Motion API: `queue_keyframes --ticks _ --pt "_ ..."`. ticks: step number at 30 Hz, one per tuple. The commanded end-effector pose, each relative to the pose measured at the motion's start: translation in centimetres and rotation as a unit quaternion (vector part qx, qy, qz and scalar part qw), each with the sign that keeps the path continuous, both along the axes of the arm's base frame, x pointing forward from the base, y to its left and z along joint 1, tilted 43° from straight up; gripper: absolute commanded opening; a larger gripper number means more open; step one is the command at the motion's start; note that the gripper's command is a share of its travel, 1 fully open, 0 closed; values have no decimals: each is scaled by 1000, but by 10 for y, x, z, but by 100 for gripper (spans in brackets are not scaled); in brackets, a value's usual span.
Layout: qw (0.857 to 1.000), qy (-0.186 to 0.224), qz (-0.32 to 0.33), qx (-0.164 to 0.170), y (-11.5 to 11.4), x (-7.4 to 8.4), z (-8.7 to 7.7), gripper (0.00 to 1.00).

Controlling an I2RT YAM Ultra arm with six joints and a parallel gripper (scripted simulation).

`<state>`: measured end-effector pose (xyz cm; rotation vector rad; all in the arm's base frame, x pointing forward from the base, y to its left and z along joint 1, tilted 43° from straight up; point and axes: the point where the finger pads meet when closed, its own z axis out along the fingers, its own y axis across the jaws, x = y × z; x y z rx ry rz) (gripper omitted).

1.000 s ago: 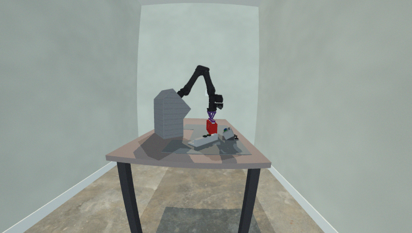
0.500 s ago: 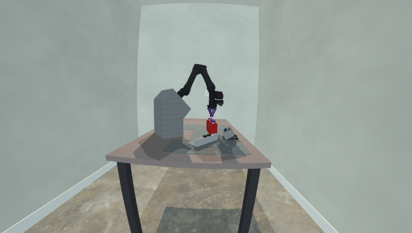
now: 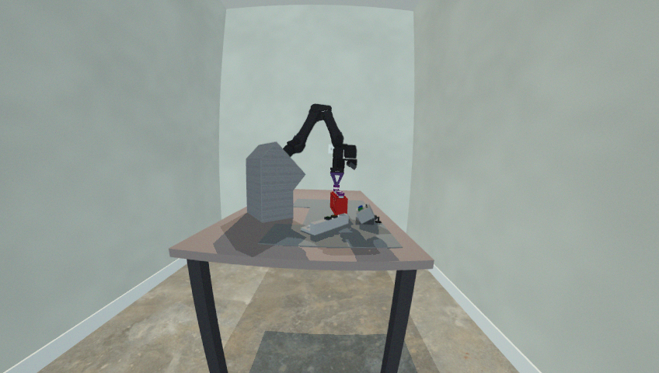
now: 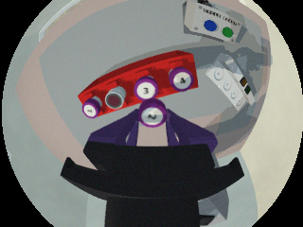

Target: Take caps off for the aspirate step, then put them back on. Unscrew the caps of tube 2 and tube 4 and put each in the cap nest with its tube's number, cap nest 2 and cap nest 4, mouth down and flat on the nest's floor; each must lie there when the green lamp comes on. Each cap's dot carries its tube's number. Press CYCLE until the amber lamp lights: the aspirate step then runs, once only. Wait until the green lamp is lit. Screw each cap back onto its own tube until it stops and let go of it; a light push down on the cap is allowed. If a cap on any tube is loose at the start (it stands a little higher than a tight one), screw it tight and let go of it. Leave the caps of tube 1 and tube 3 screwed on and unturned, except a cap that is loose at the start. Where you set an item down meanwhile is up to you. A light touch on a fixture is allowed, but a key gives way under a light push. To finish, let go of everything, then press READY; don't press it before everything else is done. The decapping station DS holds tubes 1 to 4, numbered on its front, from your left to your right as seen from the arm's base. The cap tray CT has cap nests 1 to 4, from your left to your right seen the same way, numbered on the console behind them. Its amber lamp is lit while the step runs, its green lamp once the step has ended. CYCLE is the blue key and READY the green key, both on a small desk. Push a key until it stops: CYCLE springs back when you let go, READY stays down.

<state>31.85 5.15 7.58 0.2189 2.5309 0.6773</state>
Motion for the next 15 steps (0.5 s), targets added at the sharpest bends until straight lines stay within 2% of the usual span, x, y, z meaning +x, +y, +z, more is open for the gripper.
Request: queue_keyframes --ticks 1,2,4,5,6,8,10,15 --pt "990 50 -100 82 -16 1 -5 0" --pt "990 53 -104 86 -16 1 -5 0" --pt "974 88 -164 128 -30 1 -14 0" --pt "974 88 -164 128 -30 1 -14 0" --pt "964 106 -194 148 -37 1 -18 0" --pt "962 108 -198 151 -52 0 -27 0" --pt "962 108 -198 151 -52 0 -27 0" --pt "962 108 -199 151 -87 -1 -49 0"
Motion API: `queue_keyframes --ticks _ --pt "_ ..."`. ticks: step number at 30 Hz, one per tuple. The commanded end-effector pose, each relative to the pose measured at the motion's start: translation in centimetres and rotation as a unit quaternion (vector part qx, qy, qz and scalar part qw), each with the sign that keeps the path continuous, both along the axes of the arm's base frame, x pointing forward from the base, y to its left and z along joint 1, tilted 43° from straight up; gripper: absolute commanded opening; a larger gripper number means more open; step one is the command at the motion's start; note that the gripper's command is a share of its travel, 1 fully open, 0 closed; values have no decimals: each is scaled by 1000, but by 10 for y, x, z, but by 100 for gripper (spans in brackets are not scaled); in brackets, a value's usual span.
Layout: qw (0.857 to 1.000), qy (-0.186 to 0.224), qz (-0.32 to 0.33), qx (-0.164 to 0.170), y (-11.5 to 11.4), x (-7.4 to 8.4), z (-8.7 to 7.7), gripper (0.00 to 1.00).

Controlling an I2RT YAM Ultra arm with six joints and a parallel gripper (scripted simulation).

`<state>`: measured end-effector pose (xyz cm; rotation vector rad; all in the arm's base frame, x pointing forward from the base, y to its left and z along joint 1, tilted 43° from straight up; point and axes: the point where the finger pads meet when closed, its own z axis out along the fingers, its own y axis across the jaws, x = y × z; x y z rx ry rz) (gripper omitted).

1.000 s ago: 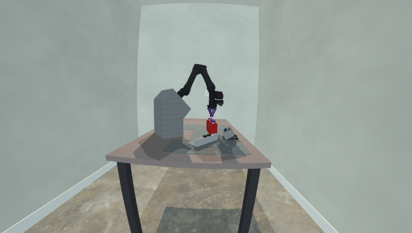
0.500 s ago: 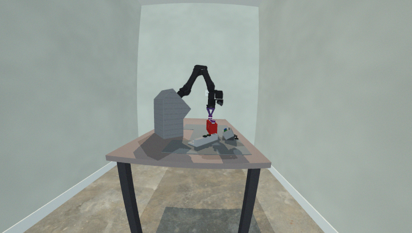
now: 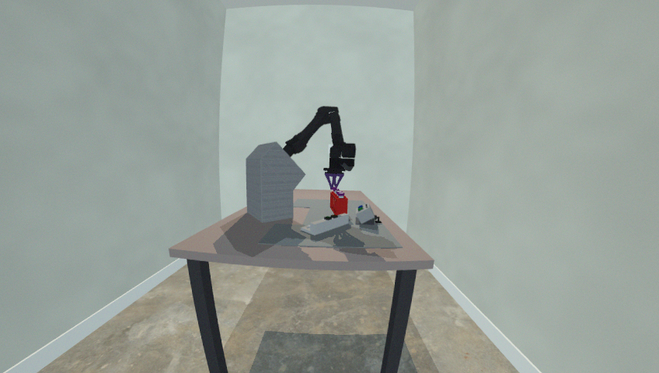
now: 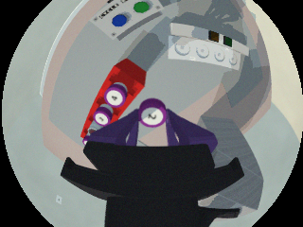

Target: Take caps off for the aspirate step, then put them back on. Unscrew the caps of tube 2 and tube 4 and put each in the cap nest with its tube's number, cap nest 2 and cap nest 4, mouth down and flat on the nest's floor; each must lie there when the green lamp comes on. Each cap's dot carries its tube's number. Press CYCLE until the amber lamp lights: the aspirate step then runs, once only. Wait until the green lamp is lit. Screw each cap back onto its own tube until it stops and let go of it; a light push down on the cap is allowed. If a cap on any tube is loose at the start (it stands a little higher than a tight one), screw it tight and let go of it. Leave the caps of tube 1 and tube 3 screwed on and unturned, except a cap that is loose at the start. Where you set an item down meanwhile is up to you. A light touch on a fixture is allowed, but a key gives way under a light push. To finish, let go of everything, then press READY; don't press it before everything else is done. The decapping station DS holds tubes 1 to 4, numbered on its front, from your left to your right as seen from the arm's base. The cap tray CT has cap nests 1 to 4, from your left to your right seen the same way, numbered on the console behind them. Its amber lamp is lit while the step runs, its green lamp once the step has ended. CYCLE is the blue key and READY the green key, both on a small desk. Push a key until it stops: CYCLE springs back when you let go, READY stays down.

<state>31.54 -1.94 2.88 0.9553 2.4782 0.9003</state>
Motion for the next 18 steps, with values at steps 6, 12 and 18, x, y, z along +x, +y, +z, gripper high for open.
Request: queue_keyframes --ticks 6,12,18 --pt "1000 -15 3 -2 -59 1 -29 0" --pt "1000 -15 3 -2 -88 0 -46 0" --pt "1000 -15 3 -3 -125 -1 -70 0"
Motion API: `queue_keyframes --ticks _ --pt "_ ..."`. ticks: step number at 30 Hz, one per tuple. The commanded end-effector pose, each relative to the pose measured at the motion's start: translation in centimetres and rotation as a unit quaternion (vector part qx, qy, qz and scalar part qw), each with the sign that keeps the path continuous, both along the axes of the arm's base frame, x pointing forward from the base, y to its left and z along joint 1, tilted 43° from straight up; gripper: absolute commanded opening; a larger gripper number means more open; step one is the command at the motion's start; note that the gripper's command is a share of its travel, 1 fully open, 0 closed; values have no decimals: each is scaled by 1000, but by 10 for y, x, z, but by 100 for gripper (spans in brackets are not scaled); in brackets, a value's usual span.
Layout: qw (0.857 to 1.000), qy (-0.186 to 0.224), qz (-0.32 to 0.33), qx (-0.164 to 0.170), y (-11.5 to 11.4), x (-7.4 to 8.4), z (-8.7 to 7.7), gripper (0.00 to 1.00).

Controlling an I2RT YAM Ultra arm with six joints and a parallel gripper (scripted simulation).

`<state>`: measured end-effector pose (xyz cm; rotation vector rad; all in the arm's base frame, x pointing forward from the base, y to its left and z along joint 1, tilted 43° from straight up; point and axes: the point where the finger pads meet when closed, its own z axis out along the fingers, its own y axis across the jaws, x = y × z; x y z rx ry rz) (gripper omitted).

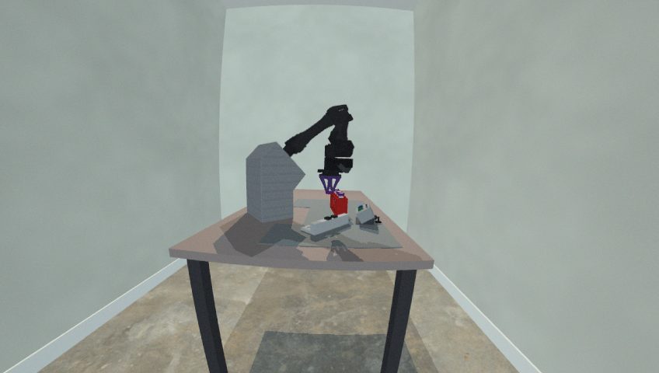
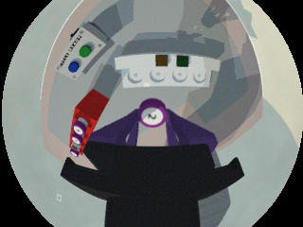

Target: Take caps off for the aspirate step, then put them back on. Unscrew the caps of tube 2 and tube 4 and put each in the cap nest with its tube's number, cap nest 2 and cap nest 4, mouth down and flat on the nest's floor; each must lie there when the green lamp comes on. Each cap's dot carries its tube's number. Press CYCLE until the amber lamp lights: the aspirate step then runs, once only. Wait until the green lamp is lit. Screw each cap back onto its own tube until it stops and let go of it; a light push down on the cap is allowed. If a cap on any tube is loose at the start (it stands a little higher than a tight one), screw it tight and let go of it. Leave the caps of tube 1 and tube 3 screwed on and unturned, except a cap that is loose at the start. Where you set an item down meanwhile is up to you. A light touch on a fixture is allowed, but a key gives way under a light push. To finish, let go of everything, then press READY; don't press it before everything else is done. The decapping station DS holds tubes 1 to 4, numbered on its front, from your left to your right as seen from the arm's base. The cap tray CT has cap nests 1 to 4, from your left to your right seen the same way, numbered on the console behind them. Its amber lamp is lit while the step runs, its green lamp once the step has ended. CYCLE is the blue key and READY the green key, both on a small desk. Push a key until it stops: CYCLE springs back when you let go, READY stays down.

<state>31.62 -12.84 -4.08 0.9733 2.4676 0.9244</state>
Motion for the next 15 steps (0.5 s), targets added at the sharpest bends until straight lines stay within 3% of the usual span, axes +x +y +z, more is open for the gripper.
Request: queue_keyframes --ticks 1,7,15 --pt "1000 -15 7 -13 -16 -2 0 0" --pt "1000 -15 7 -13 -16 -2 0 0" --pt "1000 -15 7 -13 -3 14 -22 0"
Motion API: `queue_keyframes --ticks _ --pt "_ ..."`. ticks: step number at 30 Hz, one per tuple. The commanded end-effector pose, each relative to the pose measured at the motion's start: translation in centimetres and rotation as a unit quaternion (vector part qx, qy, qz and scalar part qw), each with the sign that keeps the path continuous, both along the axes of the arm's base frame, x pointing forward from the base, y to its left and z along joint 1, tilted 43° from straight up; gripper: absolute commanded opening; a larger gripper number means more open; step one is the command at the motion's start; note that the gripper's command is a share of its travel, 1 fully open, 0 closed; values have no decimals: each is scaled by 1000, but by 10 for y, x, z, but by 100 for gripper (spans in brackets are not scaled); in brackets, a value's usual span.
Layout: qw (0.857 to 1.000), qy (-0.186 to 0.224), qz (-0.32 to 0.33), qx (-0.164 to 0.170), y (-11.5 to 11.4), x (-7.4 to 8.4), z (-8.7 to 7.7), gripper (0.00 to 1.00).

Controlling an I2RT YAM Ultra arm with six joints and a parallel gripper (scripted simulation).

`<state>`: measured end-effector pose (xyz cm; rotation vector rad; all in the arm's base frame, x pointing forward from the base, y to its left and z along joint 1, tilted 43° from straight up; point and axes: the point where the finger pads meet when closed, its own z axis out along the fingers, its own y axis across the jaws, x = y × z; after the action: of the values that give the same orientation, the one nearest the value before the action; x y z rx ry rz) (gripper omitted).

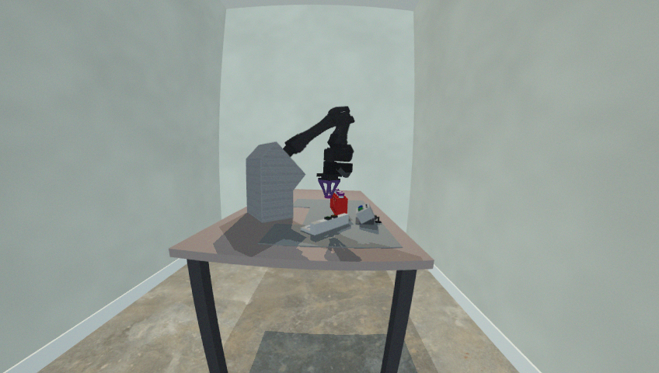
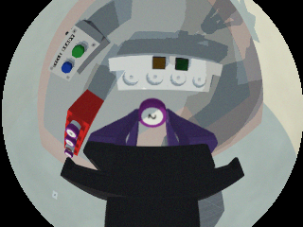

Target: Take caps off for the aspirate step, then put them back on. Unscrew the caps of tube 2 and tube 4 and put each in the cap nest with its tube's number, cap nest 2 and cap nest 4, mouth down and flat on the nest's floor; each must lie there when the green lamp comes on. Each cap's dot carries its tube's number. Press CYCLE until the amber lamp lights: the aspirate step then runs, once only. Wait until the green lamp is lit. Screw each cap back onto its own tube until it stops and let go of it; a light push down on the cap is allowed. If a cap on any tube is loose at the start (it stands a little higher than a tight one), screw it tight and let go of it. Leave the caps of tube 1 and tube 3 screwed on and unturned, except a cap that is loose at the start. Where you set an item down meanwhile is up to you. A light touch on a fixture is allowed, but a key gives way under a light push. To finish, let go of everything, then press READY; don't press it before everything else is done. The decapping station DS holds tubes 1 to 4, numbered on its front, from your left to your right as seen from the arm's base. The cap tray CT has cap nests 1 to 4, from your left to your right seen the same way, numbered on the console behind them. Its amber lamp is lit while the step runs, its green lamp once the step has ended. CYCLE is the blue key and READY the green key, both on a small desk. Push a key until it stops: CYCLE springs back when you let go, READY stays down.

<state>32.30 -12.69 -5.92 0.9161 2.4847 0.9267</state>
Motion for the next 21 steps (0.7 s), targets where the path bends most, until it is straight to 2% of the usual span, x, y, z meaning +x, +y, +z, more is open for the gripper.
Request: queue_keyframes --ticks 1,11,13,21 --pt "1000 -9 -12 -7 -2 10 -7 0" --pt "1000 -9 -12 -7 20 36 -44 0" --pt "1000 -9 -12 -7 20 36 -44 0" --pt "1000 -9 -12 -7 37 58 -73 0"
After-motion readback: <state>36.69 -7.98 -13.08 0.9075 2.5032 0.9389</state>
